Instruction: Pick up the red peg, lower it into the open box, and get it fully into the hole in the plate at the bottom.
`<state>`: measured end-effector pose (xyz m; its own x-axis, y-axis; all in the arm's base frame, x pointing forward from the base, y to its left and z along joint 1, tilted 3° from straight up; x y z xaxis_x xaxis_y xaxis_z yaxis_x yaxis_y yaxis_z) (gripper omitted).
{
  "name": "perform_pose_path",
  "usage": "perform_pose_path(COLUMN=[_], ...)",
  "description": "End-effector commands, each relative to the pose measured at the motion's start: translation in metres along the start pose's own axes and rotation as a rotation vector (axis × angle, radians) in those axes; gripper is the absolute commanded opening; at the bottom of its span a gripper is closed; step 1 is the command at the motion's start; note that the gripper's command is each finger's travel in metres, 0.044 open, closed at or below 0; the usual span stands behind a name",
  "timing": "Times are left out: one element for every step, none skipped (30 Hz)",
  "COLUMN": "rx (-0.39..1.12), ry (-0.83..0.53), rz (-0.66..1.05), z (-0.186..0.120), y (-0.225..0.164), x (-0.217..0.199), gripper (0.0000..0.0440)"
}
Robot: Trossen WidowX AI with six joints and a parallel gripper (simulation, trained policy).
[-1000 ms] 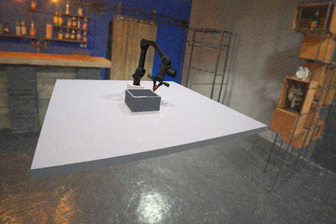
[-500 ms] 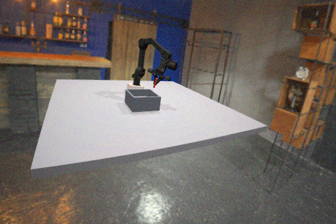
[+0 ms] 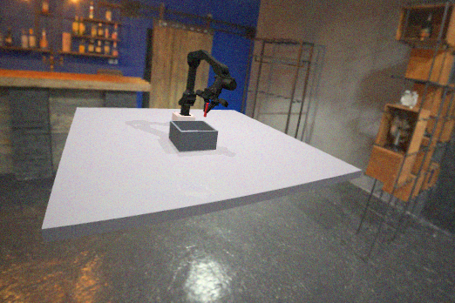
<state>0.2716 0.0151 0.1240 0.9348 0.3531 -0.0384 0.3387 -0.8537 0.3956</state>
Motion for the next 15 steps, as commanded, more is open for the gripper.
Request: perform_pose_path(rx=[-0.008,-0.008,-0.009,-0.009,-0.009,-0.009,-0.009,-0.008,-0.006,-0.005,-0.002,0.001,0.004,0.007,0.011], ry=[-0.014,-0.015,-0.015,-0.015,-0.016,-0.016,-0.016,-0.016,-0.017,-0.017,-0.016,-0.016,-0.016,-0.015,-0.014], rz=[0.022,0.028,0.033,0.038,0.043,0.047,0.05,0.053,0.055,0.057,0.058,0.059,0.059,0.058,0.056], z=[0.01,0.012,0.015,0.017,0.02,0.023,0.025,0.028,0.031,0.034,0.037,0.04,0.043,0.046,0.049], y=[0.015,0.02,0.024,0.028,0.032,0.036,0.04,0.044,0.048,0.052,0.056,0.06,0.063,0.067,0.07], x=[0.005,0.007,0.008,0.009,0.011,0.012,0.013,0.014,0.016,0.017,0.018,0.019,0.02,0.021,0.022], gripper=[0.0,0.0,0.0,0.0,0.0,0.0,0.0,0.0,0.0,0.0,0.0,0.0,0.0,0.0,0.0])
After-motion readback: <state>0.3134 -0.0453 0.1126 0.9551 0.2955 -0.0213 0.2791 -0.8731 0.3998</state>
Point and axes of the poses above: the point midway between the two fingers, 35 mm back from their tips, its own z axis out along the fingers, its own x axis across the jaws, y = z × x, the point moved 1 cm from there along -z, back along the fingers, and after that the axes turned 14 degrees about z, right-handed, at the moved point
